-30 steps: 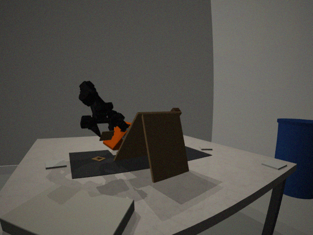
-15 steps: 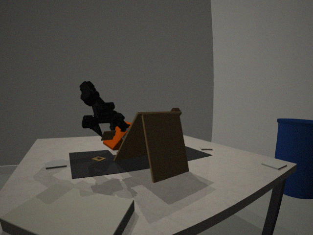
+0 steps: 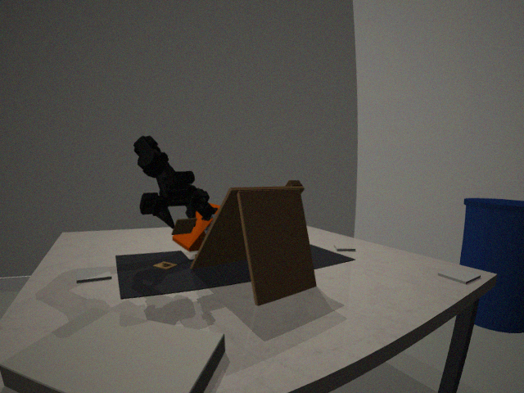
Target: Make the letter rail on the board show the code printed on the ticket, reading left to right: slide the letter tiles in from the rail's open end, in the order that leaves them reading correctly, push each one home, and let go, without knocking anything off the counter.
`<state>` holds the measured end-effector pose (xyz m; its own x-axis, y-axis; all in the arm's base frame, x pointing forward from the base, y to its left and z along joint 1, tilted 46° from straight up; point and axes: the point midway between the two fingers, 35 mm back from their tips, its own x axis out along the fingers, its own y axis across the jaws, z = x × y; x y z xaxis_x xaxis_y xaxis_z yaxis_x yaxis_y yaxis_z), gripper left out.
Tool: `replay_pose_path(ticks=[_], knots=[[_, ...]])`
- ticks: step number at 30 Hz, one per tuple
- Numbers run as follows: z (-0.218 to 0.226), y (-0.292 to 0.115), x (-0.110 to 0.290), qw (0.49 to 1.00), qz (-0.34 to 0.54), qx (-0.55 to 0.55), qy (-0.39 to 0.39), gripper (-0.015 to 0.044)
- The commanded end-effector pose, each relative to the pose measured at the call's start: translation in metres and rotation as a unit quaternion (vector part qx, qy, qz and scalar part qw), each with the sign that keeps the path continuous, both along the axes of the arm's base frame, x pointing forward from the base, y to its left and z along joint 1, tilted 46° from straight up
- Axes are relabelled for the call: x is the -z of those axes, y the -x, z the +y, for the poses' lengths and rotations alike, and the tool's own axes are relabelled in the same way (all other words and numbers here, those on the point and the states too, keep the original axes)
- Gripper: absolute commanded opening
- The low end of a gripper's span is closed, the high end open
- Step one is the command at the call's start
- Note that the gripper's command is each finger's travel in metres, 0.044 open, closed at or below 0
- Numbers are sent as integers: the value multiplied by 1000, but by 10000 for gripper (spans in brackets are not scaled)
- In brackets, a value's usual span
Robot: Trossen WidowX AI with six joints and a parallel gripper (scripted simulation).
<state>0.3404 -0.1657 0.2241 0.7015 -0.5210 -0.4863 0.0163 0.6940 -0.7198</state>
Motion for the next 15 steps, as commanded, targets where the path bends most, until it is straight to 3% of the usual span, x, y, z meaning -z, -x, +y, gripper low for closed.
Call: replay_pose_path(ticks=[1, 15], knots=[[1, 0, 1, 1000, -2, 2, -1, 0], [6, 0, 6, 1000, -2, 2, -1, 0]])
